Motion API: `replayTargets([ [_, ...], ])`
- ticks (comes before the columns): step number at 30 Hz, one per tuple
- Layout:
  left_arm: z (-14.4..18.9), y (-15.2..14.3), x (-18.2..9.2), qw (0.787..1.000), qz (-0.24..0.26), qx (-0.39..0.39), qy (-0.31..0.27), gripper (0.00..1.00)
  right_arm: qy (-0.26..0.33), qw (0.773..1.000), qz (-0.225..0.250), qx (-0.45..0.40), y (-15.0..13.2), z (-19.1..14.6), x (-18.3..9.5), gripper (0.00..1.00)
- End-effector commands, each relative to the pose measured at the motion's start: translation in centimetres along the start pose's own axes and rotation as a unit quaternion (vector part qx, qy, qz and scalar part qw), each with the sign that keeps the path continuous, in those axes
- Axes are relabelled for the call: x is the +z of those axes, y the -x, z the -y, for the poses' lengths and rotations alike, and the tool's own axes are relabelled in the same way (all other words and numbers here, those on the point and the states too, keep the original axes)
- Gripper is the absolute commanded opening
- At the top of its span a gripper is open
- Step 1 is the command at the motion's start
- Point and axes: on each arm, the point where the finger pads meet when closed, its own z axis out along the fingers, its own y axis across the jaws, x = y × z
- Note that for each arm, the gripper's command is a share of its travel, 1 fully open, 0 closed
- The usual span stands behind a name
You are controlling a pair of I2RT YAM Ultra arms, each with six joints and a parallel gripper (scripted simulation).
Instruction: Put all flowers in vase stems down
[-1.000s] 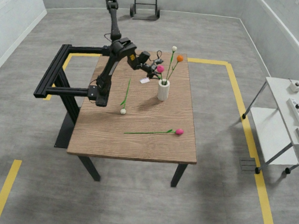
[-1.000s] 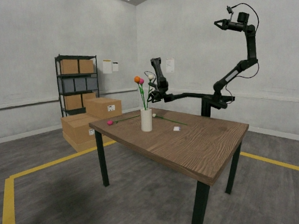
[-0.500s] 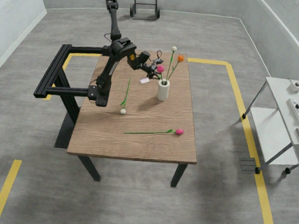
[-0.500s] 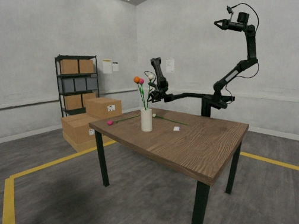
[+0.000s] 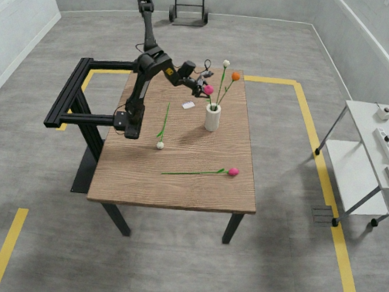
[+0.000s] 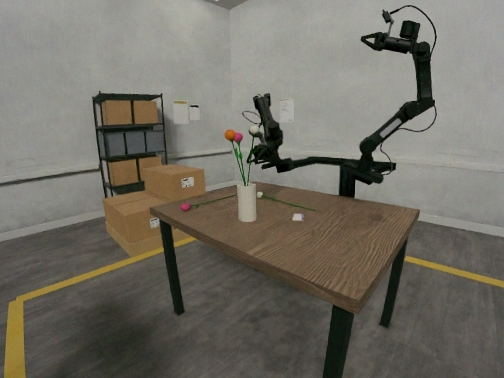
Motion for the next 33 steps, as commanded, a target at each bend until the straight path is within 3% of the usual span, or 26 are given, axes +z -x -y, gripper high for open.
replayTargets([
  [1,0.0,0.9,-1.0,1.000,0.017,-0.002,0.002,0.30,0.000,1.000,0.005,0.005,2.8,-0.6,-1.6,0.60],
  [4,0.0,0.9,-1.0,1.000,0.017,-0.002,0.002,0.30,0.000,1.000,0.005,0.005,3.2,-0.6,-1.9,0.60],
  [18,0.0,0.9,-1.0,1.000,0.017,-0.002,0.002,0.30,0.000,1.000,0.004,0.006,10.0,-0.3,-6.0,0.60],
  [21,0.0,0.9,-1.0,1.000,0.017,-0.002,0.002,0.30,-0.001,1.000,0.000,-0.001,9.8,-0.4,-5.9,0.60],
  [33,0.0,0.9,-1.0,1.000,0.017,-0.002,0.002,0.30,0.000,1.000,0.003,0.005,13.3,-0.1,-8.0,0.60],
])
